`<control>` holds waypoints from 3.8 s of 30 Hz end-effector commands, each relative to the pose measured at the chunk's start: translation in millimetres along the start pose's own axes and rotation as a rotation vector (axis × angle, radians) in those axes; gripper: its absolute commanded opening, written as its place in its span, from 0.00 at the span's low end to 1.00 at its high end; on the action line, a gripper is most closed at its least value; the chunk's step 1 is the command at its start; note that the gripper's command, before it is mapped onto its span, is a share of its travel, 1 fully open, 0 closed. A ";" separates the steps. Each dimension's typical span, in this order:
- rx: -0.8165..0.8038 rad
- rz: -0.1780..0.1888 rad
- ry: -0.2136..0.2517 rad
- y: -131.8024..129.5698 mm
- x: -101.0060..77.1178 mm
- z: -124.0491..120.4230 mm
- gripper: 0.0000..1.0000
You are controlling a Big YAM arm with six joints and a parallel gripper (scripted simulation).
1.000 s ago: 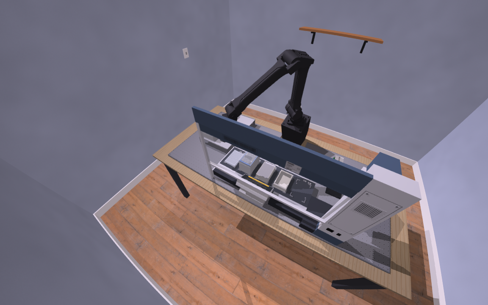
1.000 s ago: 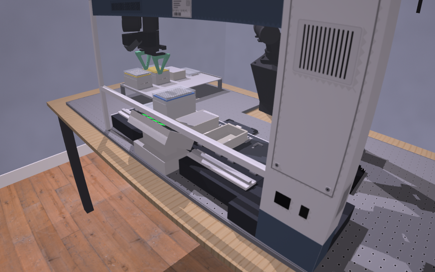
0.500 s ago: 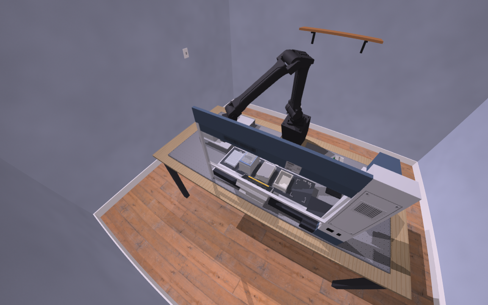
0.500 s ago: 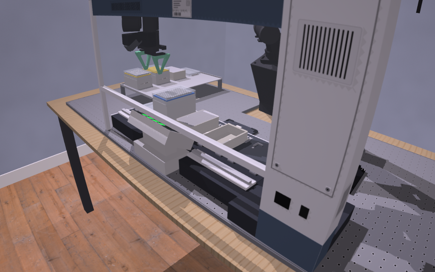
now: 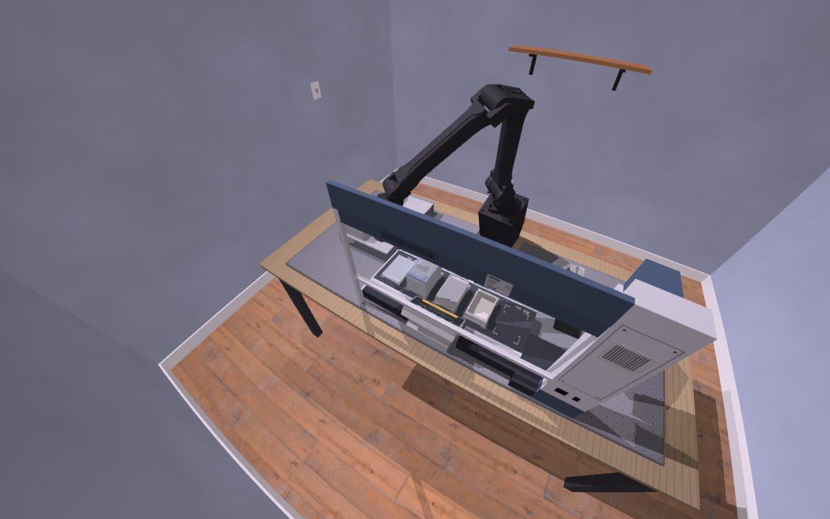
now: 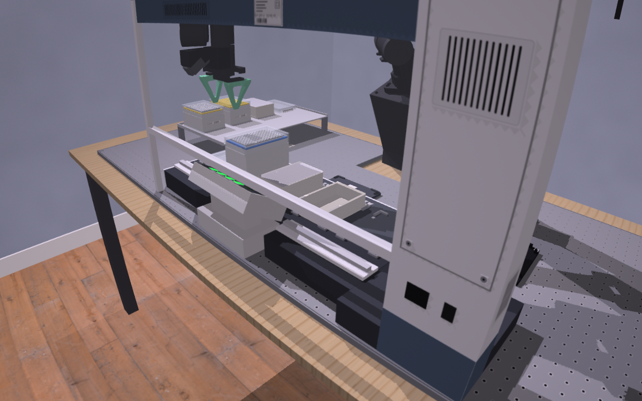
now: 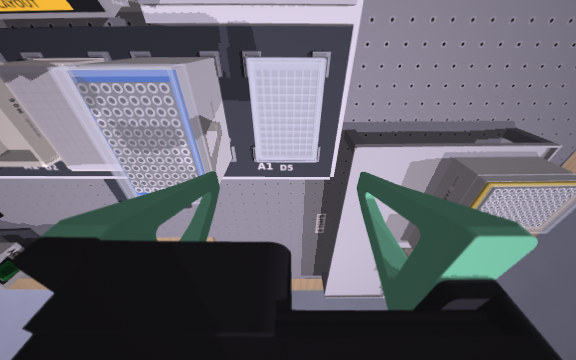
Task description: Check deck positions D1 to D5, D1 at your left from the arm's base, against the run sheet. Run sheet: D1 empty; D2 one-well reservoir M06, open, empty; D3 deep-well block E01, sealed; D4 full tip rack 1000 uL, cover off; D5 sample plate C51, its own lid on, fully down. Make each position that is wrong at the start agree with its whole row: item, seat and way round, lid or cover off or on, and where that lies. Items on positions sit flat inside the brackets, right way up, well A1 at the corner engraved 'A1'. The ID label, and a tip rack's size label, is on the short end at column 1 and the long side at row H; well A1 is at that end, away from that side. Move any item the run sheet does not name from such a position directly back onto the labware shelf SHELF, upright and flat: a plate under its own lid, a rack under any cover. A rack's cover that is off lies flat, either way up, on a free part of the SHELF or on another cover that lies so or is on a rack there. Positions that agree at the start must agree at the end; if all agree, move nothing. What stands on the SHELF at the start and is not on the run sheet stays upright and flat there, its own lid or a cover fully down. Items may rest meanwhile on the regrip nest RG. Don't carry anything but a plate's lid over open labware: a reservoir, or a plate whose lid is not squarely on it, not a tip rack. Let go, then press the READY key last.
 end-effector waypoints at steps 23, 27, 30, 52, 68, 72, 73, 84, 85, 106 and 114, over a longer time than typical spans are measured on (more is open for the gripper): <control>-0.005 -0.020 -0.032 95.7 -8.8 23.9 1.00; -0.004 -0.018 -0.033 115.6 -8.6 27.2 1.00; -0.003 -0.013 -0.029 125.3 -8.4 27.7 1.00; -0.003 -0.016 -0.028 117.1 -8.7 32.1 1.00; -0.002 -0.013 -0.030 144.9 -8.3 31.0 1.00; -0.002 -0.014 -0.035 154.3 -8.3 33.7 1.00; -0.002 -0.014 -0.036 159.3 -8.3 34.5 1.00; 0.001 -0.007 -0.036 214.2 -8.2 43.2 1.00; 0.001 -0.006 -0.036 219.1 -8.2 44.1 1.00; 0.002 -0.004 -0.033 242.6 -8.5 55.1 1.00; 0.002 -0.004 -0.033 242.6 -8.5 55.1 1.00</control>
Point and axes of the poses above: the point where the finger pads meet when closed, its own x axis out along the fingers, its own y axis across the jaws, z = x × y, the point moved 3 cm from there along -x, back along the fingers, and after that the axes turned 10 degrees about -x, right-handed, at the moved point
